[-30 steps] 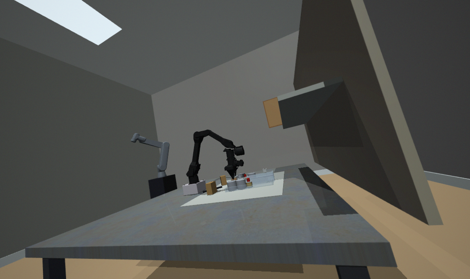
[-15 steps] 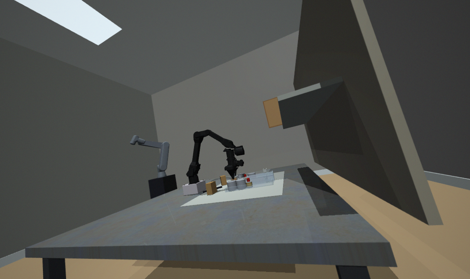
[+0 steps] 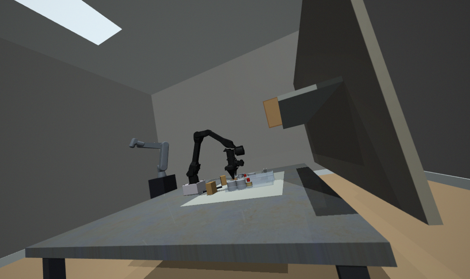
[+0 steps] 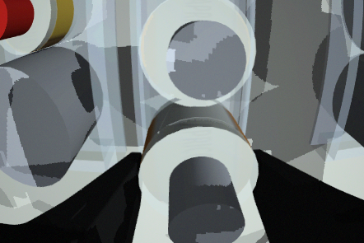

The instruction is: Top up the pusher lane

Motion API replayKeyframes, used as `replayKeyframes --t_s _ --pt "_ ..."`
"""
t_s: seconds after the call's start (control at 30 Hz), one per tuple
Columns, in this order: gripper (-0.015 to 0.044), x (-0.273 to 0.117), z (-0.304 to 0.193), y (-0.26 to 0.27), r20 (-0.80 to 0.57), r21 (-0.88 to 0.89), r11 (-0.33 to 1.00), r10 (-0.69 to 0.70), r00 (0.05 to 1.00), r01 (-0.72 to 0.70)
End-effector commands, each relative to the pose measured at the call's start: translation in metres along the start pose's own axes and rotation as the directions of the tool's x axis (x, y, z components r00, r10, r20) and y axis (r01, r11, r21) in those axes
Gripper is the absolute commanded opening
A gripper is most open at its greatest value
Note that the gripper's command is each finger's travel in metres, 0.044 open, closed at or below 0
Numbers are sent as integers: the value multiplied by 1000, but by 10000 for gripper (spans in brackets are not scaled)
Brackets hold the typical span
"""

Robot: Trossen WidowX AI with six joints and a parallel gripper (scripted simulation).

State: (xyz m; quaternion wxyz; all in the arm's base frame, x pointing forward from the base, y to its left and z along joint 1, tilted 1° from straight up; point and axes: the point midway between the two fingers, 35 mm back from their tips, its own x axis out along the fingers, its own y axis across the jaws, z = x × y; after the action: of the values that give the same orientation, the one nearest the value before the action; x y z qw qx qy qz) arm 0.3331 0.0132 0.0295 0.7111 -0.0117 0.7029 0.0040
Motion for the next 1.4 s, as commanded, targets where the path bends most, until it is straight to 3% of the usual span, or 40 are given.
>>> replayKeyframes --t_s 0.0,1.37 --pt "0 -4 11 0 36 -3 1000 -1 999 1" --pt "0 -3 16 0 37 -3 1000 -1 999 1"
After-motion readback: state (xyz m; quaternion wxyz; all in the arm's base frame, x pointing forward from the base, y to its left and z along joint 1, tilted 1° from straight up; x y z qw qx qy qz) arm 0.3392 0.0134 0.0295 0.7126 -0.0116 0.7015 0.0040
